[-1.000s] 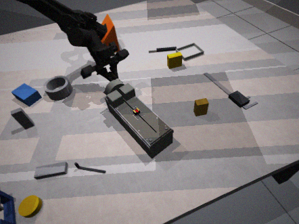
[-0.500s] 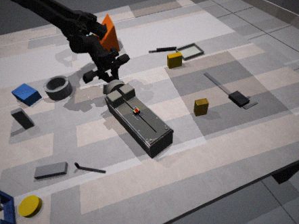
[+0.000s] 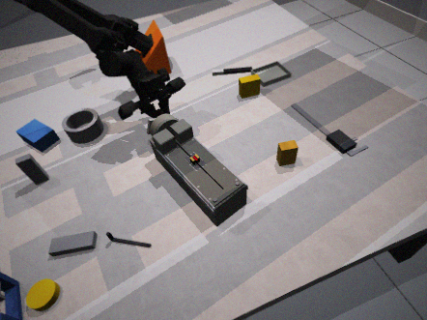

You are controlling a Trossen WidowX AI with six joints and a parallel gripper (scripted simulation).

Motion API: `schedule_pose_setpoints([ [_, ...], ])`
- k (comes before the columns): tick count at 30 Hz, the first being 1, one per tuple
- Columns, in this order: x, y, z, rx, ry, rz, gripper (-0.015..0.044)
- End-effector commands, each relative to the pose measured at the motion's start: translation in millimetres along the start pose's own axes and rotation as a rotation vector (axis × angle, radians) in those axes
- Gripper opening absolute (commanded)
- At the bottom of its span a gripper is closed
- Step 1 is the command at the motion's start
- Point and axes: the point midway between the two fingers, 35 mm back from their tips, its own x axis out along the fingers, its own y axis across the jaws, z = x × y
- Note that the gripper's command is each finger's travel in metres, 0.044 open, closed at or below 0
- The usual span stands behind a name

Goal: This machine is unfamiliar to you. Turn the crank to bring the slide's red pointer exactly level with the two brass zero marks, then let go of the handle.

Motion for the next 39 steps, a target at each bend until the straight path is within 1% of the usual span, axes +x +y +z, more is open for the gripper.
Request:
schedule_pose_setpoints([
  [1,0.0,0.0,0.0,0.000,0.000,0.000,0.0000],
  [7,0.0,0.0,0.0,0.000,0.000,0.000,0.0000],
  [24,0.0,0.0,0.0,0.000,0.000,0.000,0.0440],
  [27,-5.1,0.1,6.5,0.001,0.000,0.001,0.0440],
  [34,-32.4,0.1,33.7,0.002,-0.001,0.002,0.0440],
  [37,-34.9,0.4,37.7,0.002,-0.001,0.004,0.0440],
  [39,-42.6,1.1,48.6,0.002,0.000,0.008,0.0440],
])
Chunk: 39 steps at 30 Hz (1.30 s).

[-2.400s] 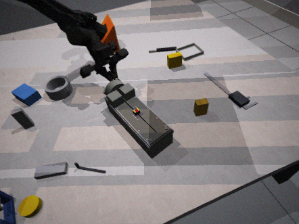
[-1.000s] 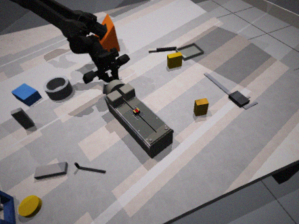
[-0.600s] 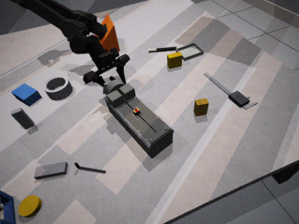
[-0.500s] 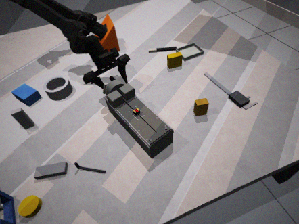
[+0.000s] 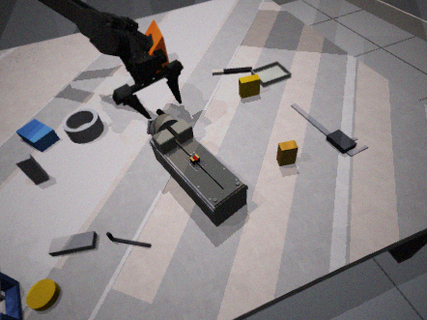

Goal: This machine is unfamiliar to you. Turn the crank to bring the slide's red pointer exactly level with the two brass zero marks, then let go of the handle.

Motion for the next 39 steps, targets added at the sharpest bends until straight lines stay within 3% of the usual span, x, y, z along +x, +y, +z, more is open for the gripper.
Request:
schedule_pose_setpoints([
  [1,-12.2,-1.3,17.8,0.008,-0.006,-0.003,0.0440],
  [13,-66.9,1.1,67.4,0.002,-0.008,0.002,0.0440],
  [39,22.7,-25.5,162.6,0.257,0.027,-0.191,0.0440],
])
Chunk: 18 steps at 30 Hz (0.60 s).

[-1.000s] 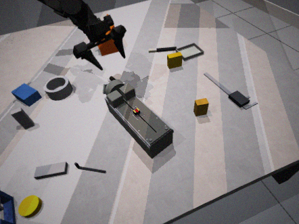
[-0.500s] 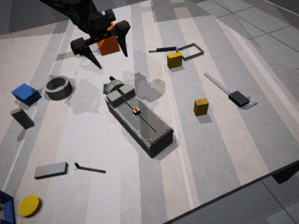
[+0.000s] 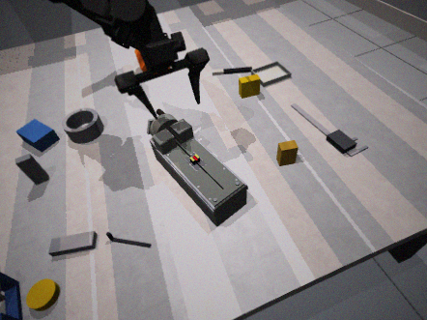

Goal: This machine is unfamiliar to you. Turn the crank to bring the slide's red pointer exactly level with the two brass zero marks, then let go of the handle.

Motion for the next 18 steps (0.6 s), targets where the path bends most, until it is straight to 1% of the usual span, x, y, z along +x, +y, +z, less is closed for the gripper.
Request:
schedule_pose_setpoints([
  [1,5.4,-1.0,5.4,0.024,-0.003,-0.019,0.0440],
  [9,45.5,-3.2,-30.6,0.023,-0.003,-0.021,0.0440],
  [18,47.9,-3.5,-33.3,0.023,-0.004,-0.021,0.0440],
])
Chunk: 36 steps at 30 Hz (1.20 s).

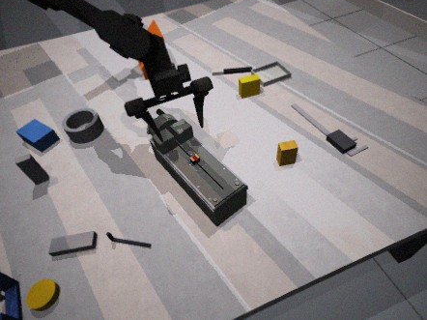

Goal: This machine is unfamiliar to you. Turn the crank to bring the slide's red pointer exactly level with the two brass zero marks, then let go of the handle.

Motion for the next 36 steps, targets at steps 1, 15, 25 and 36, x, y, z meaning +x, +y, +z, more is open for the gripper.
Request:
schedule_pose_setpoints([
  [1,-0.8,1.7,0.6,-0.006,-0.005,0.007,0.0440],
  [15,-18.7,2.9,18.6,-0.003,-0.003,0.006,0.0440],
  [25,-54.2,-0.5,31.8,-0.026,-0.005,0.024,0.0440],
  [36,-97.7,-12.3,-9.7,-0.144,-0.019,0.112,0.0440],
])
